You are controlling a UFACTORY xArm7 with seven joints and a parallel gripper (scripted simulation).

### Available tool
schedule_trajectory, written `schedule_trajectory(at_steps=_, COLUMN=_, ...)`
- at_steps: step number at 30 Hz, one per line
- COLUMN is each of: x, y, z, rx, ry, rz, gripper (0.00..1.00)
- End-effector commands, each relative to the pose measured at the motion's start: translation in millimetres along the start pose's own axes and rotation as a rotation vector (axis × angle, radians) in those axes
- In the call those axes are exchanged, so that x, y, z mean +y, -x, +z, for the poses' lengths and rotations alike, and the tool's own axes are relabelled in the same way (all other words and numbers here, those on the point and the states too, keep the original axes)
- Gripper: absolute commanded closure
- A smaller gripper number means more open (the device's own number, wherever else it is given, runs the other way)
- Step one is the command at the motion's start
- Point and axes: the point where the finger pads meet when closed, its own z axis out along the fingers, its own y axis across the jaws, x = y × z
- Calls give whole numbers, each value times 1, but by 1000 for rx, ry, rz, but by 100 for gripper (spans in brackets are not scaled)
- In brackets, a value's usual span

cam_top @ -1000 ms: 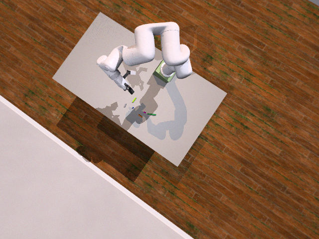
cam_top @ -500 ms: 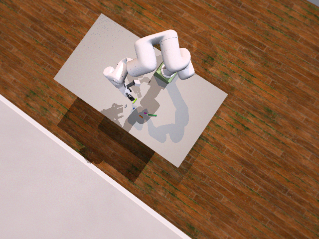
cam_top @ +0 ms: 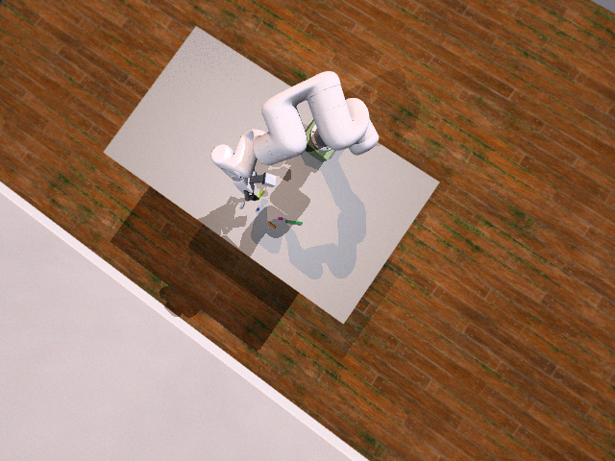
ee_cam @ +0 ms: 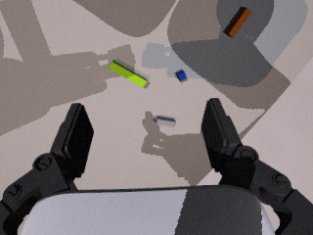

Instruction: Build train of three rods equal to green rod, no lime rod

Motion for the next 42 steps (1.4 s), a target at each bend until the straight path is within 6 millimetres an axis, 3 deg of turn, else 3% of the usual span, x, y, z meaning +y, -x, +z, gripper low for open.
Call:
schedule_trajectory(at_steps=1, x=-1, y=3, z=13, rx=-47, ry=-52, rz=152, gripper=0)
schedule_trajectory(at_steps=18, x=-10, y=6, z=46, rx=-227, ry=-131, rz=585, gripper=0)
schedule_trajectory(at_steps=42, x=-10, y=6, z=48, rx=-239, ry=-133, rz=609, gripper=0)
